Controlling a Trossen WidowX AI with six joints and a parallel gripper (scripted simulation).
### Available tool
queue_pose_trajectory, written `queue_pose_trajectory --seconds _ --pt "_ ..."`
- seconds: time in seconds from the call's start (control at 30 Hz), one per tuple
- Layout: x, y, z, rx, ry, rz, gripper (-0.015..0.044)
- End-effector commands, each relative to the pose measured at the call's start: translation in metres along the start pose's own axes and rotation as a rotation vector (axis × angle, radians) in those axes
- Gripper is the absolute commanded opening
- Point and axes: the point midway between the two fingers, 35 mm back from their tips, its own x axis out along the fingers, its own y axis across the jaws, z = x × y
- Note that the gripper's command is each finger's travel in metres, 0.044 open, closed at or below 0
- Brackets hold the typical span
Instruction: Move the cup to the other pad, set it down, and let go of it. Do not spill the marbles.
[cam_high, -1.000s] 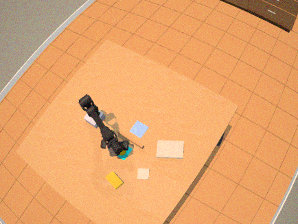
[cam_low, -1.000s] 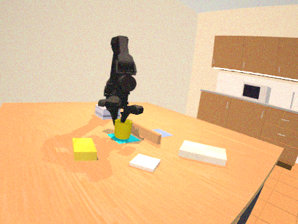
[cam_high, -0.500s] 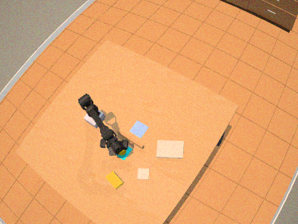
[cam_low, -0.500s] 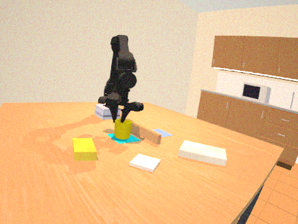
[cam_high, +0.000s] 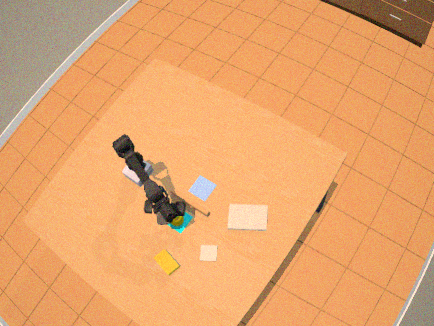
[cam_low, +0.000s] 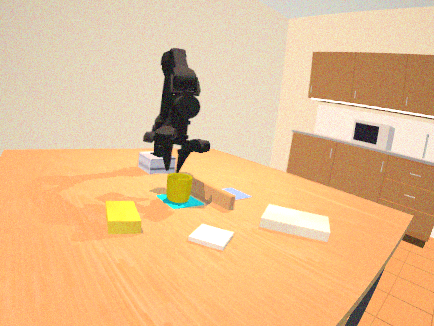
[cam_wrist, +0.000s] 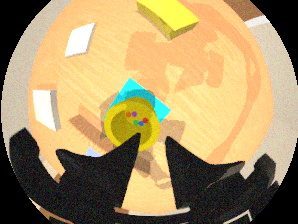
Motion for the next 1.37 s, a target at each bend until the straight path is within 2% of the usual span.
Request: queue_pose_trajectory --seconds 0.0,0.17,0.53,1.07,1.33 --pt "-0.009 0.001 0.001 -0.003 -0.001 0.007 0.0147" --pt "-0.013 -0.001 -0.001 -0.003 0.0 0.007 0.0147" --pt "-0.013 -0.001 0.0 0.0 -0.001 0.001 0.0435" --pt "-0.071 -0.003 0.0 -0.003 0.0 0.007 0.044" --pt "-0.069 -0.004 0.0 0.0 -0.003 0.002 0.044"
